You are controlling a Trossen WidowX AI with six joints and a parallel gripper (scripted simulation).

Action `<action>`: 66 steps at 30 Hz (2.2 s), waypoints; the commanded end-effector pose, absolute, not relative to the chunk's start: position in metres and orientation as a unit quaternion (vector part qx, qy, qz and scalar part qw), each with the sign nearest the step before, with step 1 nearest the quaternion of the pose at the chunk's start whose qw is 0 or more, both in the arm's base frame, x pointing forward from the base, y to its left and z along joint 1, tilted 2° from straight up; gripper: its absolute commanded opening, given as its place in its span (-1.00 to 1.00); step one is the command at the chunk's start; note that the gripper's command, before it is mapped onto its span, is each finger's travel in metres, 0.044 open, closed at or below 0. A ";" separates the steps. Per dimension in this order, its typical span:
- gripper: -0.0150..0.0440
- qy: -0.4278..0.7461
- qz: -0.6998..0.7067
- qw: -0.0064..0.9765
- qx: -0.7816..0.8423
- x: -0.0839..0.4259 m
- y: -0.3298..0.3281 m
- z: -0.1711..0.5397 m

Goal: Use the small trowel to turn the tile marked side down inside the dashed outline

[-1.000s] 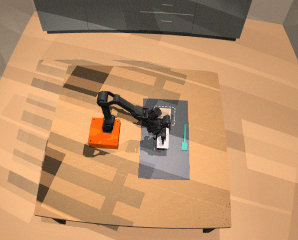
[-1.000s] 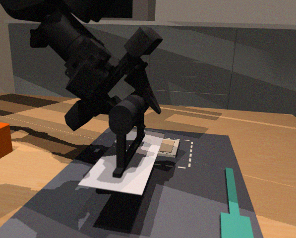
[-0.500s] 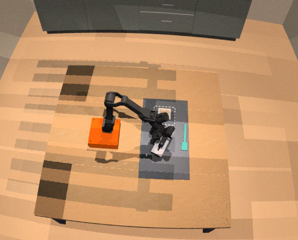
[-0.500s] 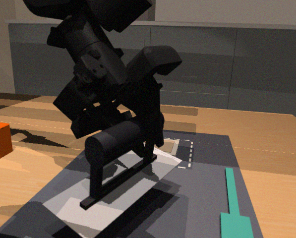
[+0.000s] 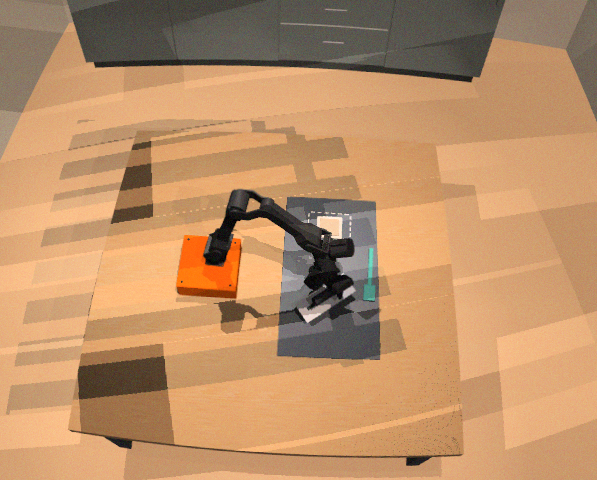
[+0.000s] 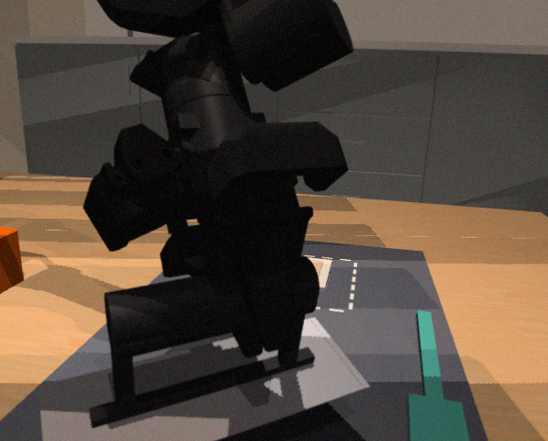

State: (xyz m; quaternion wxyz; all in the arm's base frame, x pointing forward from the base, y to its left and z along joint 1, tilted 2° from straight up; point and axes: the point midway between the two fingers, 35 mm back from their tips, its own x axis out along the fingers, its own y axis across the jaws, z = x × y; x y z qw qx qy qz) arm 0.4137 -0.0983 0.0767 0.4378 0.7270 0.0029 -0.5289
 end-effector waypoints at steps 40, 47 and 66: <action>-0.49 -0.336 -0.622 0.273 0.652 0.415 -0.194 0.072; -0.49 -0.336 -0.622 0.273 0.653 0.417 -0.195 0.060; -0.05 -0.335 -0.622 0.272 0.653 0.418 -0.195 0.040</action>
